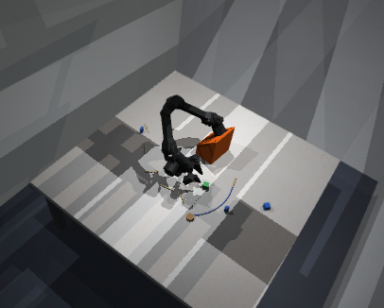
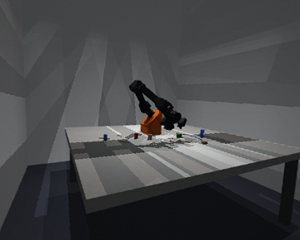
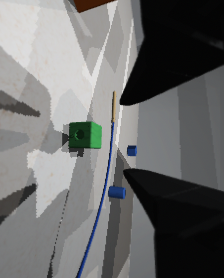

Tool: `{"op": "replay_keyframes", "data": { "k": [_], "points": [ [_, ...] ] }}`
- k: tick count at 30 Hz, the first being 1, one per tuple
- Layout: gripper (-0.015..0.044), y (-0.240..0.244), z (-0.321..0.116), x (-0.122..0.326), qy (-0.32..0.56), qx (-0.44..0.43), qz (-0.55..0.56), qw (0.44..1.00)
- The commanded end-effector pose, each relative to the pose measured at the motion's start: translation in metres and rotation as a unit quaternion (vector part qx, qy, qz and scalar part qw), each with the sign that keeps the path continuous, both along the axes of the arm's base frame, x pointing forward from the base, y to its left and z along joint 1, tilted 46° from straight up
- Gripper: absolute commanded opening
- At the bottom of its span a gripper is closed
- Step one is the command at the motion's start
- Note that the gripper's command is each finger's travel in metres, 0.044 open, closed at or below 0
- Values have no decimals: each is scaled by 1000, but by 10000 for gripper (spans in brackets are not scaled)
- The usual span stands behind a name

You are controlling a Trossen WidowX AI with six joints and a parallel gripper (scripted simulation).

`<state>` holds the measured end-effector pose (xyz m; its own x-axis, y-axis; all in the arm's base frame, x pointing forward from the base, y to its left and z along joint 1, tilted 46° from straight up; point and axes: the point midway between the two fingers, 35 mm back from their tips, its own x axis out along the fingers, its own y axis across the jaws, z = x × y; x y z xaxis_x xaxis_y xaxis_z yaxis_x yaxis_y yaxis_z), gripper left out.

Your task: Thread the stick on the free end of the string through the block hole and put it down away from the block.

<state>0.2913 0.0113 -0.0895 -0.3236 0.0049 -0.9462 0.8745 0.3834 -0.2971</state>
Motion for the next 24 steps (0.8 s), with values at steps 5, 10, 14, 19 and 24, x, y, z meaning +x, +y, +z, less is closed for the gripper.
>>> {"op": "replay_keyframes", "data": {
  "k": [5, 10, 14, 19, 24],
  "points": [
    [440, 11, -18, -13, 45, 28, 403, 914],
    [440, 18, -26, -19, 113, 55, 652, 748],
    [440, 22, -30, -22, 170, 67, 771, 610],
    [440, 26, -33, -24, 220, 80, 843, 485],
    [440, 29, -34, -26, 268, 99, 890, 356]
  ]
}}
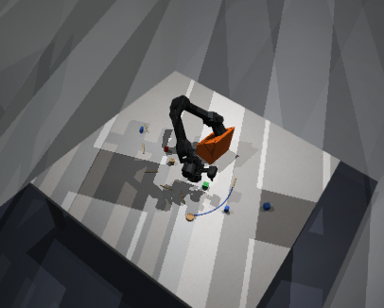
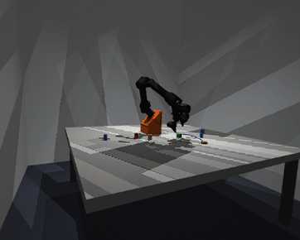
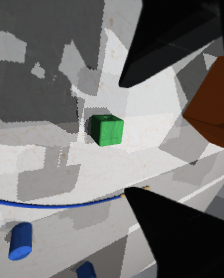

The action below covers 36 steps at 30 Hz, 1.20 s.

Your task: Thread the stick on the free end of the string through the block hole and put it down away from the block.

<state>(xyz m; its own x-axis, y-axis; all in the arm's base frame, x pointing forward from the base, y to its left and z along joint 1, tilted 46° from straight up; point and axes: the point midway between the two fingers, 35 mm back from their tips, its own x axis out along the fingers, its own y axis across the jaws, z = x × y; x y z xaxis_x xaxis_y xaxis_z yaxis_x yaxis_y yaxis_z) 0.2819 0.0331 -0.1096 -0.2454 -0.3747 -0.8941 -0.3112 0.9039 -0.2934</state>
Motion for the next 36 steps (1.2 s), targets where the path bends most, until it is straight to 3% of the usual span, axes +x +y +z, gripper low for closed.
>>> {"op": "replay_keyframes", "data": {
  "k": [1, 12, 36],
  "points": [
    [440, 8, -14, -16, 203, -29, 464, 862],
    [440, 16, -15, -18, 337, -41, 660, 671],
    [440, 16, -15, -18, 339, -41, 662, 667]
  ]
}}
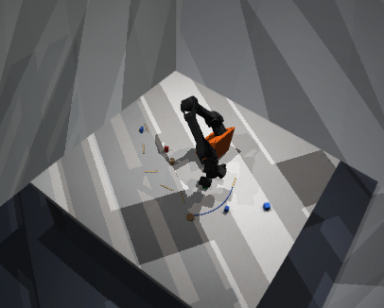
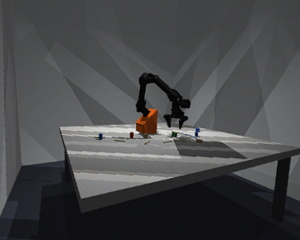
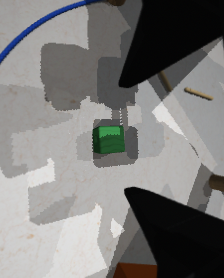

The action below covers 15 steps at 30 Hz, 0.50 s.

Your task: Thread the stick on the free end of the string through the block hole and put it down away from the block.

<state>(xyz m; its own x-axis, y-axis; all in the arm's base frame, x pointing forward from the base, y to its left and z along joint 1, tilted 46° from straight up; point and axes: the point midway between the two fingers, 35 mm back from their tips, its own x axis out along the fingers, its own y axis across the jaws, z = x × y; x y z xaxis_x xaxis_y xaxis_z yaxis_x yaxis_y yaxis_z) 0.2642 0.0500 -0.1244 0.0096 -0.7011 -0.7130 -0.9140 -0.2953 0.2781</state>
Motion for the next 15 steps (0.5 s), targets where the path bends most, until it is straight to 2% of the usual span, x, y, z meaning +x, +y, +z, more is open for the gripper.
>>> {"op": "replay_keyframes", "data": {
  "k": [1, 5, 12, 13, 15],
  "points": [
    [440, -1, -1, -1, 5, -3, 7, 1000],
    [440, 0, 0, -1, 3, -1, 3, 1000],
    [256, 0, 0, -1, 3, -1, 3, 1000],
    [237, 0, 0, -1, 3, -1, 3, 1000],
    [237, 0, 0, -1, 3, -1, 3, 1000]
  ]
}}
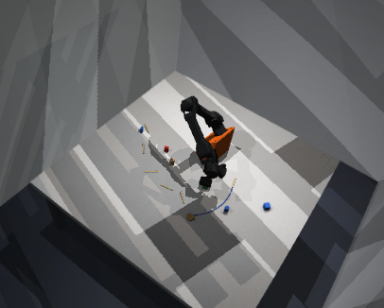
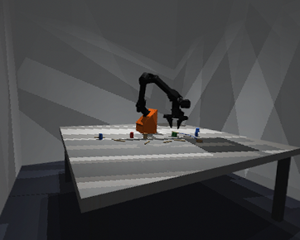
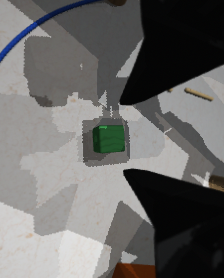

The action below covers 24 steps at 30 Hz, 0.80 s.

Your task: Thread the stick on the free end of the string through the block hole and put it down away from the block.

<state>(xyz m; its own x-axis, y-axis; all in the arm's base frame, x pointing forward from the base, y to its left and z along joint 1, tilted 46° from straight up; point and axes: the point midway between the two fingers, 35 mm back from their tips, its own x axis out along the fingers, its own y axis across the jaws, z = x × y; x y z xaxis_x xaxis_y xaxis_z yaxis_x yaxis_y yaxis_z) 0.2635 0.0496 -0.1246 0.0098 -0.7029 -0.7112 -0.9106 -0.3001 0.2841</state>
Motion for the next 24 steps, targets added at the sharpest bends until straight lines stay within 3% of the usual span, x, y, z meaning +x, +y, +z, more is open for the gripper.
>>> {"op": "replay_keyframes", "data": {
  "k": [1, 10, 19, 24],
  "points": [
    [237, 0, 0, 0, 0, 0, 0, 1000],
    [237, 0, 0, 0, 0, 0, 0, 1000],
    [1, 0, 0, 0, 0, 0, 0, 1000],
    [0, 0, 0, 0, 0, 0, 0, 1000]
  ]
}}
